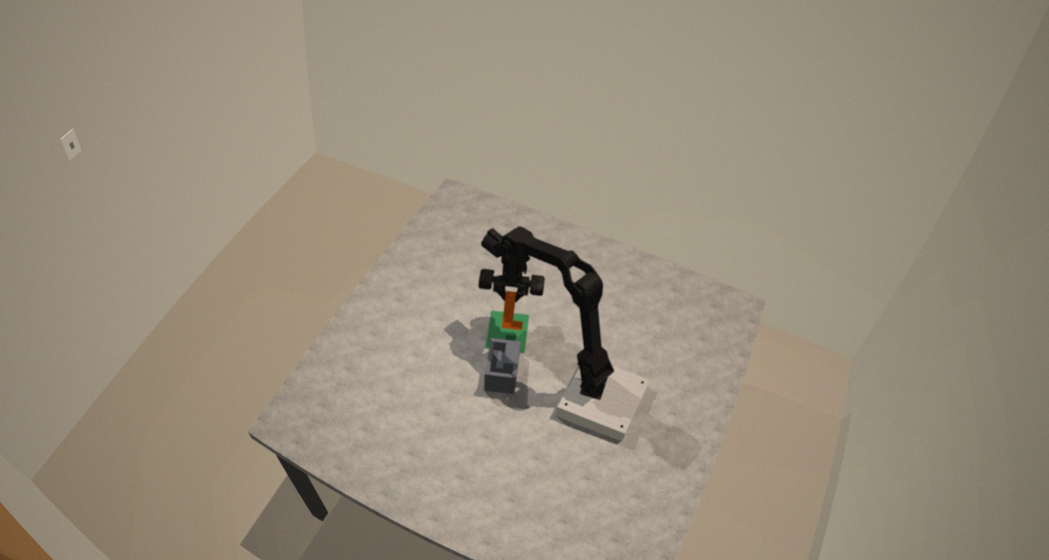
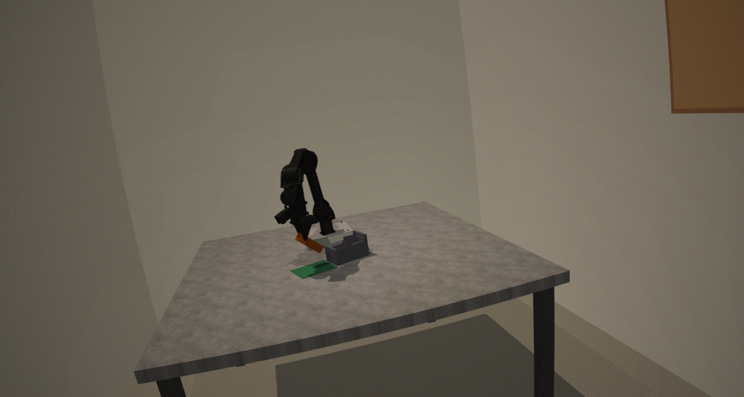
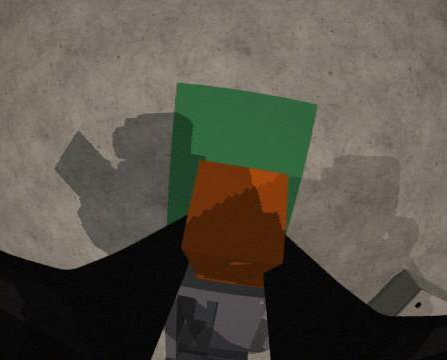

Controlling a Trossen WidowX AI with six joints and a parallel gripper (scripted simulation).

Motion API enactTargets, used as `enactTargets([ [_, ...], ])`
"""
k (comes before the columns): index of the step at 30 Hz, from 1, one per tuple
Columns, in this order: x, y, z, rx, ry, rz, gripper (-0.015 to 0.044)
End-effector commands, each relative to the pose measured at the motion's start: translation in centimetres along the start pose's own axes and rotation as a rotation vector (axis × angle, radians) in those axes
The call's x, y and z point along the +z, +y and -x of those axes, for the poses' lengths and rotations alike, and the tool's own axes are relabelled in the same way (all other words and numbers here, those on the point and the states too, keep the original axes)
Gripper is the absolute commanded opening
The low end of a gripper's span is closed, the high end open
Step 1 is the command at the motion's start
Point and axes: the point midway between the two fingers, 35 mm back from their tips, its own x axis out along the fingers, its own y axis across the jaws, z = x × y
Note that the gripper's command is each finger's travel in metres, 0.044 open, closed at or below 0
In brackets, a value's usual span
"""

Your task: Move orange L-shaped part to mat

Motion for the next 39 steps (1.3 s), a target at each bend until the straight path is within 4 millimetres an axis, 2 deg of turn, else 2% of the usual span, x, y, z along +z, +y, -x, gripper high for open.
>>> enactTargets([
  [1,0.0,0.0,-0.6,-0.001,-0.001,0.004,0.0],
  [31,0.0,0.0,-5.4,-0.001,-0.002,0.004,0.0],
  [39,0.0,-0.1,-5.6,-0.001,-0.002,0.004,0.0],
])
